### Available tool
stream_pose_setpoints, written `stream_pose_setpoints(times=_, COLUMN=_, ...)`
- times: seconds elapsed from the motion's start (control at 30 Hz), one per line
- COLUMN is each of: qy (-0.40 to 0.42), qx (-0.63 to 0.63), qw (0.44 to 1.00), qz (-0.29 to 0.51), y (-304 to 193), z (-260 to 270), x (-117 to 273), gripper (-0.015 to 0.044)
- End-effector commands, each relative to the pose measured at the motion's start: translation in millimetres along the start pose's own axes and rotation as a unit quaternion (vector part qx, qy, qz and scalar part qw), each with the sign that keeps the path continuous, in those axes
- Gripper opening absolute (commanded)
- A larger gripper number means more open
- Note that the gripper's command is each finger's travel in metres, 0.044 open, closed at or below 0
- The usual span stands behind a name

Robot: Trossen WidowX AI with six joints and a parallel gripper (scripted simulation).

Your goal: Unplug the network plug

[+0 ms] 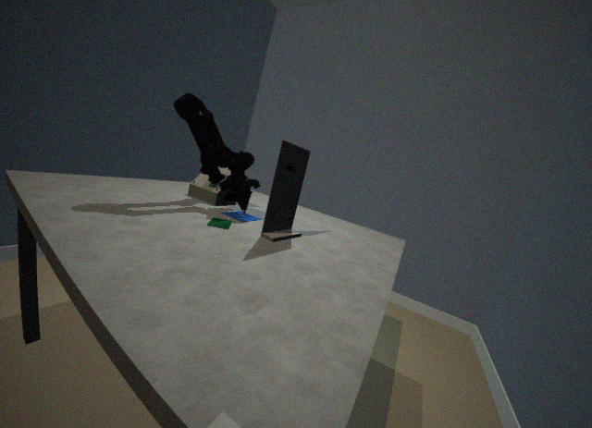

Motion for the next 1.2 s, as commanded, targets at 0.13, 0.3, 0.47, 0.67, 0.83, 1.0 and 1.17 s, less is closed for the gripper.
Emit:
stream_pose_setpoints(times=0.13, qy=0.001, qx=0.004, qw=1.000, qz=0.001, y=1.5, z=-4.7, x=-2.8, gripper=0.0000)
stream_pose_setpoints(times=0.3, qy=0.001, qx=0.005, qw=1.000, qz=0.000, y=2.1, z=-5.4, x=-3.8, gripper=0.0000)
stream_pose_setpoints(times=0.47, qy=0.002, qx=0.005, qw=1.000, qz=0.000, y=2.5, z=-6.1, x=-5.3, gripper=0.0000)
stream_pose_setpoints(times=0.67, qy=0.002, qx=0.005, qw=1.000, qz=0.000, y=3.5, z=-7.4, x=-7.7, gripper=0.0000)
stream_pose_setpoints(times=0.83, qy=0.002, qx=0.002, qw=1.000, qz=-0.002, y=3.7, z=-6.5, x=-7.0, gripper=0.0000)
stream_pose_setpoints(times=1.0, qy=0.002, qx=0.002, qw=1.000, qz=-0.002, y=3.7, z=-6.5, x=-7.0, gripper=0.0079)
stream_pose_setpoints(times=1.17, qy=0.002, qx=0.002, qw=1.000, qz=-0.002, y=3.7, z=-6.5, x=-7.0, gripper=0.0156)
Point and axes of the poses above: the point midway between the two fingers, 35 mm back from their tips, its own x axis back along the fingers, its own z axis across the jaws, y = z × x, the point moved 3 cm from there along x, back along the fingers, and after that the axes turned 2 degrees about -x, right-handed, at the moved point
